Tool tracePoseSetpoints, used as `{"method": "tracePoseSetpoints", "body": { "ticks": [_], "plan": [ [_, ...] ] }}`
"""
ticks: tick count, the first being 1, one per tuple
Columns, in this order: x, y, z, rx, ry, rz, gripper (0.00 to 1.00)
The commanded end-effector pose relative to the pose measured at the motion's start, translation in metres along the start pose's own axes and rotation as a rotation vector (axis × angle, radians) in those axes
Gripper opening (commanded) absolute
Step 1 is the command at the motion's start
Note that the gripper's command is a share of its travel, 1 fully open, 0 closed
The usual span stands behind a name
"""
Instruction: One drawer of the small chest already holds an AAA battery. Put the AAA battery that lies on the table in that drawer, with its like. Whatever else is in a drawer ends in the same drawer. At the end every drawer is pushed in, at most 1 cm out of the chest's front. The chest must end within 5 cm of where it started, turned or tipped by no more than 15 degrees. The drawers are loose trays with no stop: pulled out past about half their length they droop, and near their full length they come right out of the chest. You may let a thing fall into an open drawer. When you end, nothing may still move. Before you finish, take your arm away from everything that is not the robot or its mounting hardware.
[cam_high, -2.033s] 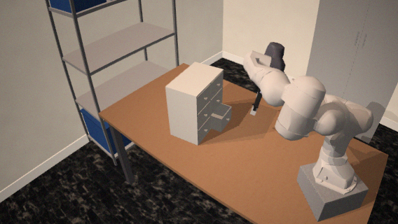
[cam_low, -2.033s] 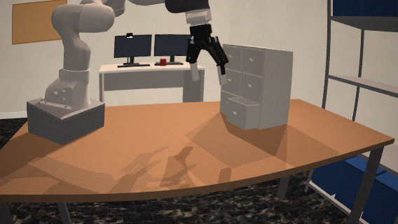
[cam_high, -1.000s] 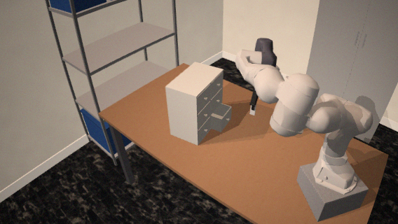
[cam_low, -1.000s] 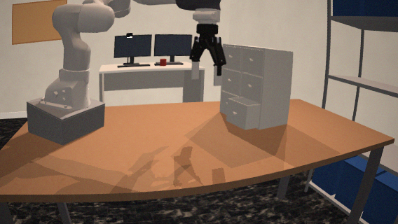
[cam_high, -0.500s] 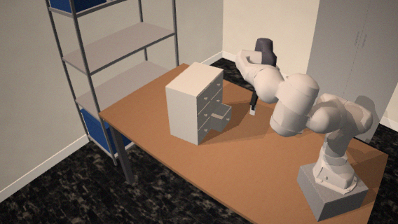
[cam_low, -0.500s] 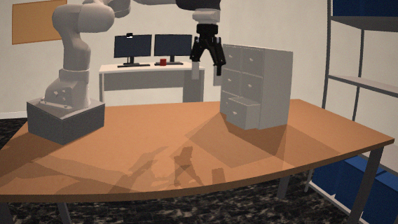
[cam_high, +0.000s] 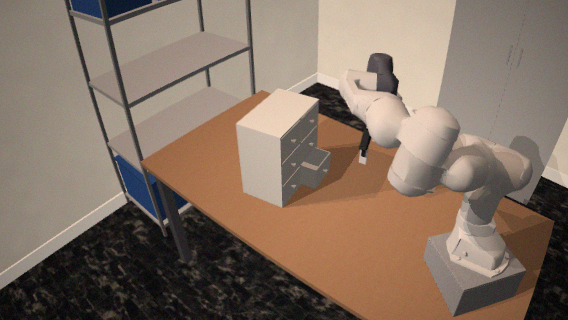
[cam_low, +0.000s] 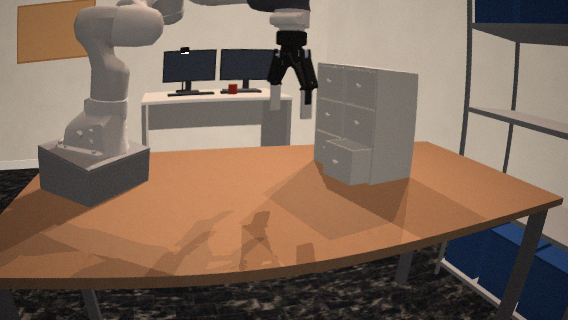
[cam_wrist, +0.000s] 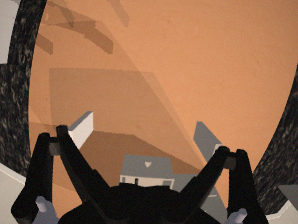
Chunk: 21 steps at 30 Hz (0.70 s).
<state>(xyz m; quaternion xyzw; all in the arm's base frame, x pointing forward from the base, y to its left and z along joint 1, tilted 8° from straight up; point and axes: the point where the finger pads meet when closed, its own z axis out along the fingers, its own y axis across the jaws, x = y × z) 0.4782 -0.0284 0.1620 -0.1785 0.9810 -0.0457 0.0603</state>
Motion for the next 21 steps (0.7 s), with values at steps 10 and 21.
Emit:
{"method": "tracePoseSetpoints", "body": {
  "ticks": [10,21],
  "plan": [
    [0.054,0.015,-0.036,-0.002,0.008,-0.003,1.0],
    [0.081,0.023,-0.055,-0.003,0.01,-0.001,1.0]
  ]
}}
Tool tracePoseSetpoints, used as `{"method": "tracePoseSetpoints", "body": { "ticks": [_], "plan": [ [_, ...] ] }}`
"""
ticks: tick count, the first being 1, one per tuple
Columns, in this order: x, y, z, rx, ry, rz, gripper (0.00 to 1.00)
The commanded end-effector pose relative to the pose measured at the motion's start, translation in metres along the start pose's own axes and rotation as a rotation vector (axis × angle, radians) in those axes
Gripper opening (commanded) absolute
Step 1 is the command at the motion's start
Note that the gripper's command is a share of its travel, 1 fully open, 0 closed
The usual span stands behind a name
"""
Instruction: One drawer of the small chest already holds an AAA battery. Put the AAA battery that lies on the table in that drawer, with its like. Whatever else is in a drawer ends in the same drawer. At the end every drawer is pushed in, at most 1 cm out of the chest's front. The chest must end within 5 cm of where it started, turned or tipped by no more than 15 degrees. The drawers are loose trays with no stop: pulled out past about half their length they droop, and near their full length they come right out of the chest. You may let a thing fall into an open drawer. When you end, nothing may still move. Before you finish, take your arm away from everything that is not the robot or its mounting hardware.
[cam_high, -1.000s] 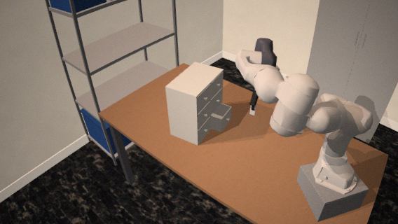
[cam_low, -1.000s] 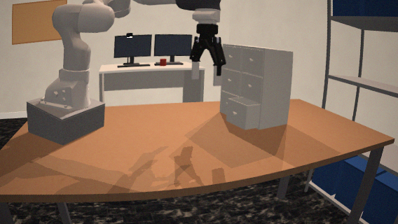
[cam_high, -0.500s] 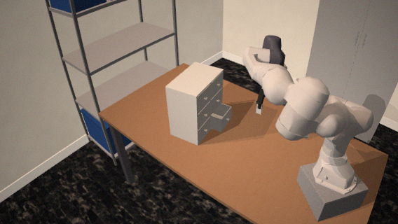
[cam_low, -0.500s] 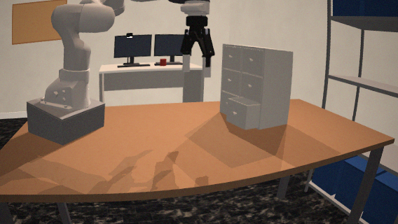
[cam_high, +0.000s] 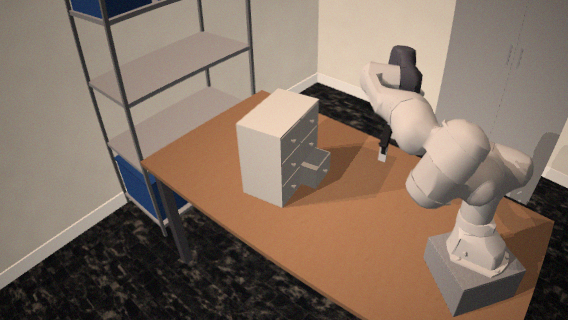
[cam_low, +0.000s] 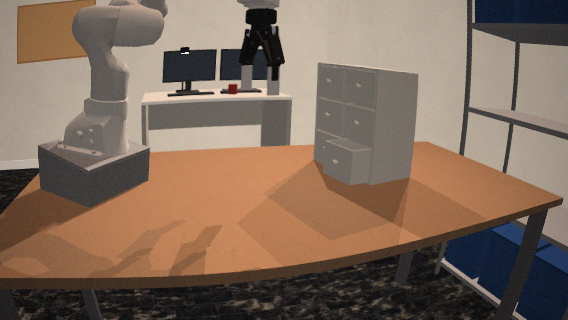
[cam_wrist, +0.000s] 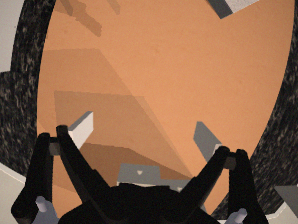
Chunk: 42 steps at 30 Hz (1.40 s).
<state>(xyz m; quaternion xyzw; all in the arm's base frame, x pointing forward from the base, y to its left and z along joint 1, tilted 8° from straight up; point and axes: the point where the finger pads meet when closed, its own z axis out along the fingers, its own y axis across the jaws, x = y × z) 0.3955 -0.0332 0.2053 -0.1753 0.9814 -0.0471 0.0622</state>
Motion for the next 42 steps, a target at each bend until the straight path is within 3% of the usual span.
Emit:
{"method": "tracePoseSetpoints", "body": {
  "ticks": [1,7,10,13,14,16,17,21,22,26,27,32,33,39,40,42],
  "plan": [
    [0.007,0.003,-0.001,-0.007,0.013,-0.008,1.0],
    [-0.001,0.008,-0.005,-0.02,-0.02,-0.032,1.0],
    [-0.029,0.024,-0.019,-0.066,-0.143,-0.115,1.0],
    [-0.077,0.054,-0.056,-0.136,-0.351,-0.229,1.0],
    [-0.077,0.054,-0.056,-0.148,-0.389,-0.259,1.0],
    [-0.077,0.054,-0.056,-0.148,-0.389,-0.259,1.0],
    [-0.096,0.066,-0.075,-0.18,-0.501,-0.312,1.0],
    [-0.096,0.066,-0.075,-0.18,-0.501,-0.312,1.0],
    [-0.115,0.076,-0.098,-0.214,-0.633,-0.363,1.0],
    [-0.115,0.076,-0.098,-0.214,-0.633,-0.363,1.0],
    [-0.134,0.084,-0.124,-0.247,-0.791,-0.405,1.0],
    [-0.134,0.084,-0.124,-0.247,-0.791,-0.405,1.0],
    [-0.151,0.085,-0.15,-0.273,-0.957,-0.423,1.0],
    [-0.151,0.085,-0.15,-0.273,-0.957,-0.423,1.0],
    [-0.164,0.078,-0.166,-0.286,-1.109,-0.41,1.0],
    [-0.164,0.078,-0.166,-0.286,-1.109,-0.41,1.0]
  ]
}}
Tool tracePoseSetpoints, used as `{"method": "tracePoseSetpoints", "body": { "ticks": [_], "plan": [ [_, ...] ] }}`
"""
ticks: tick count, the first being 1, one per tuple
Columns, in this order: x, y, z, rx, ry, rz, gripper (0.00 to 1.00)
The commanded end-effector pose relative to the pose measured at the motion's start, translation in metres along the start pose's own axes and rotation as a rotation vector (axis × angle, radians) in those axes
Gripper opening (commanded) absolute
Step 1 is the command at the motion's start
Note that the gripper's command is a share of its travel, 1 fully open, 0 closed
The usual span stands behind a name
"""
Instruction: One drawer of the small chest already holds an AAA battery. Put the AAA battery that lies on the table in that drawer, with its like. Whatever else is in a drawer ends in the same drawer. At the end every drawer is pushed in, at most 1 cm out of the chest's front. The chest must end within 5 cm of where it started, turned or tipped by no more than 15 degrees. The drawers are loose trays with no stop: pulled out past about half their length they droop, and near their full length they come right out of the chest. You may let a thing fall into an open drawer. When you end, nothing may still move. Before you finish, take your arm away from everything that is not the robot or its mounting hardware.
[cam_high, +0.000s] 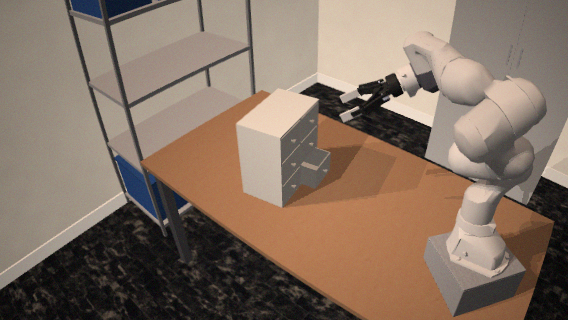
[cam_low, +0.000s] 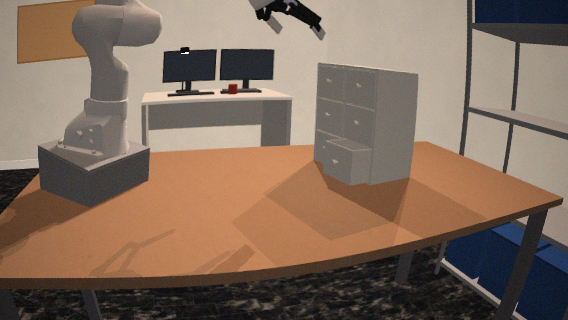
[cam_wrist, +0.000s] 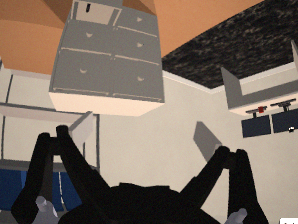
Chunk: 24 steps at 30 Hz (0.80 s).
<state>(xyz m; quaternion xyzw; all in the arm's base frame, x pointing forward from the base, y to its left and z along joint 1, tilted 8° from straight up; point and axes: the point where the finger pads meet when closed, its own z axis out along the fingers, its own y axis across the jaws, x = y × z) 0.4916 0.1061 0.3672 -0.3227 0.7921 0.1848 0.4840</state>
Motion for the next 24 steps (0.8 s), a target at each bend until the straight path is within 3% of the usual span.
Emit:
{"method": "tracePoseSetpoints", "body": {
  "ticks": [1,4,5,13,14,18,19,24],
  "plan": [
    [-0.013,-0.003,0.001,-0.01,-0.093,-0.127,1.0],
    [-0.013,-0.003,0.001,-0.01,-0.093,-0.127,1.0],
    [-0.019,-0.018,0.001,0.023,-0.216,-0.115,1.0],
    [-0.019,-0.018,0.001,0.023,-0.216,-0.115,1.0],
    [-0.009,-0.038,0.005,0.074,-0.299,-0.083,1.0],
    [-0.009,-0.038,0.005,0.074,-0.299,-0.083,1.0],
    [0.014,-0.056,0.012,0.134,-0.335,-0.043,1.0],
    [0.014,-0.056,0.012,0.134,-0.335,-0.043,1.0]
  ]
}}
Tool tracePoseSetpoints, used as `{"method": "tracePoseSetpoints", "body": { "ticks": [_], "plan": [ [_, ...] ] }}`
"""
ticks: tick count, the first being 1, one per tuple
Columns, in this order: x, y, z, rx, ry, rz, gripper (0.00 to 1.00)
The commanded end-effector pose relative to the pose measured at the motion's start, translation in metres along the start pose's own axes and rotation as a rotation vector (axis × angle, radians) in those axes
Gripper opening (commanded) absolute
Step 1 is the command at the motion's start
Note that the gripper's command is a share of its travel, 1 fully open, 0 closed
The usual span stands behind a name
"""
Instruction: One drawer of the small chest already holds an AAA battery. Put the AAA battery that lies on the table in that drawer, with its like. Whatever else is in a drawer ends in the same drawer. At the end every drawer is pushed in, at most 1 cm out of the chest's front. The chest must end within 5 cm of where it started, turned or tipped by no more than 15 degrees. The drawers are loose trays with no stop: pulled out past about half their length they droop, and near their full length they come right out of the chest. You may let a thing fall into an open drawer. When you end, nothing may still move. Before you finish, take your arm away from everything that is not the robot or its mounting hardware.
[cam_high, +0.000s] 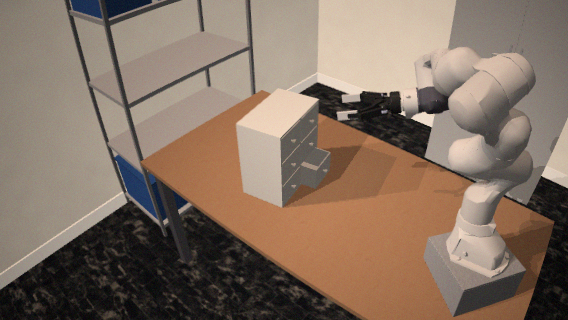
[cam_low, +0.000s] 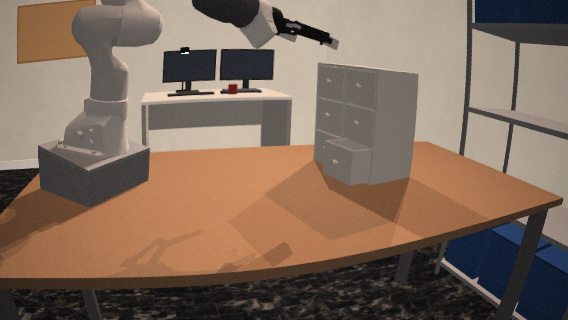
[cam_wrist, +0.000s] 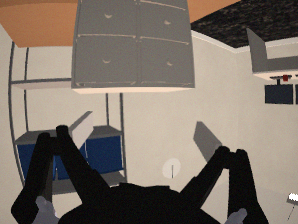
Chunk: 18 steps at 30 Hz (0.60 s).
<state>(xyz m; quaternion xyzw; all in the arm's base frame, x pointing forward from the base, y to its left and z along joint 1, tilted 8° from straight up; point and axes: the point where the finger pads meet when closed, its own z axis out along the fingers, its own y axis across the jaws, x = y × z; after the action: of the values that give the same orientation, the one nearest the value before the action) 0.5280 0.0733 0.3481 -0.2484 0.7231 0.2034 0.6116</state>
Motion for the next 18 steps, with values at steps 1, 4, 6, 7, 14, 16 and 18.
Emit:
{"method": "tracePoseSetpoints", "body": {
  "ticks": [1,4,6,7,14,16,18],
  "plan": [
    [0.026,-0.02,0.002,0.074,-0.03,-0.064,1.0],
    [0.026,-0.02,0.002,0.074,-0.03,-0.064,1.0],
    [0.026,-0.02,0.002,0.074,-0.03,-0.064,1.0],
    [0.054,-0.028,0.001,0.119,-0.013,-0.045,1.0],
    [0.107,-0.038,-0.002,0.189,0.044,-0.02,1.0],
    [0.107,-0.038,-0.002,0.189,0.044,-0.02,1.0],
    [0.13,-0.04,-0.005,0.215,0.077,-0.013,1.0]
  ]
}}
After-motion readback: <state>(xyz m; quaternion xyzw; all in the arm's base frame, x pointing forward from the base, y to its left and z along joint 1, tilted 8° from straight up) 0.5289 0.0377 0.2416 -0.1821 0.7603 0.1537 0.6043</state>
